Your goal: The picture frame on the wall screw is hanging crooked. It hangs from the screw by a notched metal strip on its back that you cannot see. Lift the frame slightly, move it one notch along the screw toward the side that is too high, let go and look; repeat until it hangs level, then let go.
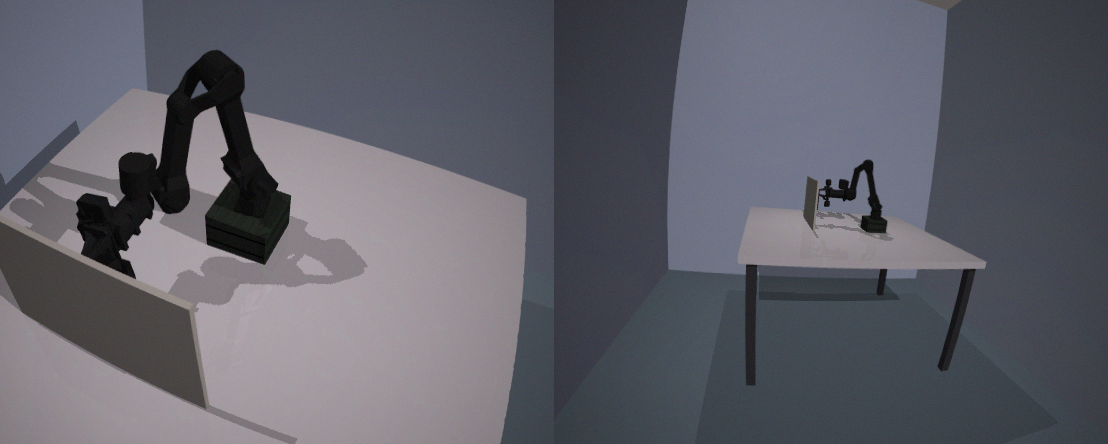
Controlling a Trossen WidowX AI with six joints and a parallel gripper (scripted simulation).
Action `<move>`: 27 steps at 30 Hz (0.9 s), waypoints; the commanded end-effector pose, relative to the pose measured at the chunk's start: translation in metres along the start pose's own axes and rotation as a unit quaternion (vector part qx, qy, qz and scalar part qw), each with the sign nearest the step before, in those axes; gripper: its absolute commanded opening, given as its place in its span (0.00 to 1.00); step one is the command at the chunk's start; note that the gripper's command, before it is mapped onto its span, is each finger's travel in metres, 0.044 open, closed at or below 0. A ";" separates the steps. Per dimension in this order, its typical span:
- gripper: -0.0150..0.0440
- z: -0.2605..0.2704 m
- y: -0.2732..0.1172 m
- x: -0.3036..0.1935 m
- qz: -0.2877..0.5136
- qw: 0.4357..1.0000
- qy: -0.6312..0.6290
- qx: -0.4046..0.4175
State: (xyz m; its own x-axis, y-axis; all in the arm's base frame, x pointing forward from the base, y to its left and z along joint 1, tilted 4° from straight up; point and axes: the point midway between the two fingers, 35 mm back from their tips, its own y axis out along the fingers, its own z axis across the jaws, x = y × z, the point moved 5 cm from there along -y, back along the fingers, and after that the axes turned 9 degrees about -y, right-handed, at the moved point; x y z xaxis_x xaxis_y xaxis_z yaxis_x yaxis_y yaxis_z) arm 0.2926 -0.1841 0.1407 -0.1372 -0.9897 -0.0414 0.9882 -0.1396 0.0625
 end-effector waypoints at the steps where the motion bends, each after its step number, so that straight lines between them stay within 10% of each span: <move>1: 0.25 0.002 0.000 0.000 -0.002 1.000 -0.004 0.000; 27: 0.25 0.011 0.000 0.001 -0.002 1.000 -0.004 0.000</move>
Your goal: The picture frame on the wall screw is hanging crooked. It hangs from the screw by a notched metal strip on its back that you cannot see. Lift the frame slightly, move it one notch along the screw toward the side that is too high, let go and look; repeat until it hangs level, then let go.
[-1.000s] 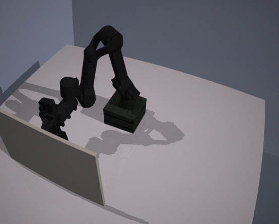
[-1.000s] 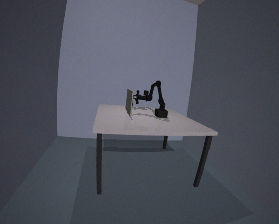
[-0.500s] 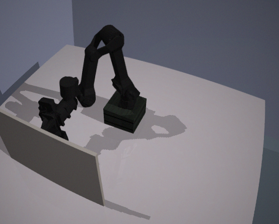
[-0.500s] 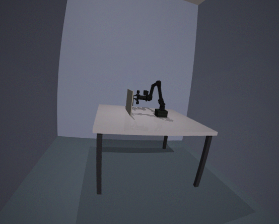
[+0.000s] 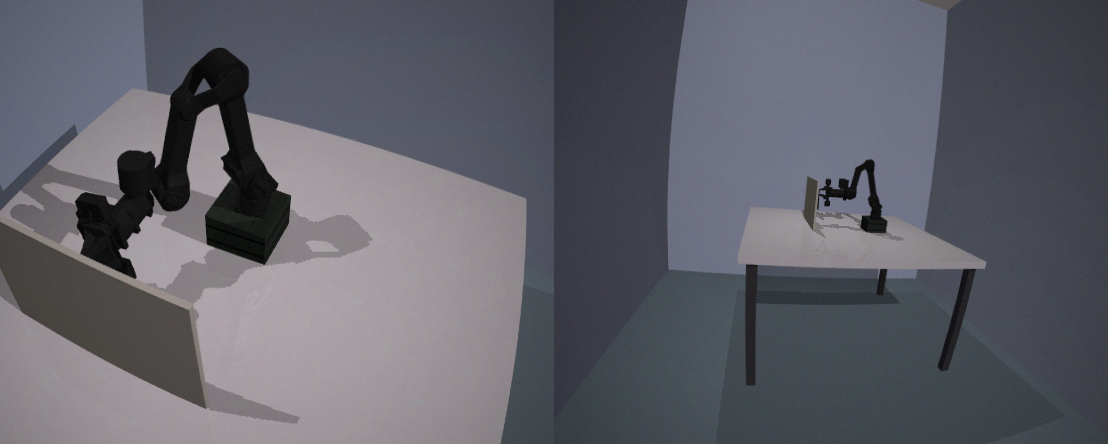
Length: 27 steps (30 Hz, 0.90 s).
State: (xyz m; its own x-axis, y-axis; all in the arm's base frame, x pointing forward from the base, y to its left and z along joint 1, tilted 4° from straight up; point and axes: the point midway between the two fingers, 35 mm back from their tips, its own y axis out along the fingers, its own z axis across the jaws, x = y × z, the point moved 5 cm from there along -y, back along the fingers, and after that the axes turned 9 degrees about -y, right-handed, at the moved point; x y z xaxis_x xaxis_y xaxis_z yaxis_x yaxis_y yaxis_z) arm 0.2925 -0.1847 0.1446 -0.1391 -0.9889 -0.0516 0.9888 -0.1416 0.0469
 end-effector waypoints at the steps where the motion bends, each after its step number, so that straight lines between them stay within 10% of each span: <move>1: 0.25 0.007 0.000 0.001 -0.001 1.000 -0.009 0.008; 27: 0.25 0.010 0.000 0.001 -0.001 1.000 -0.009 0.008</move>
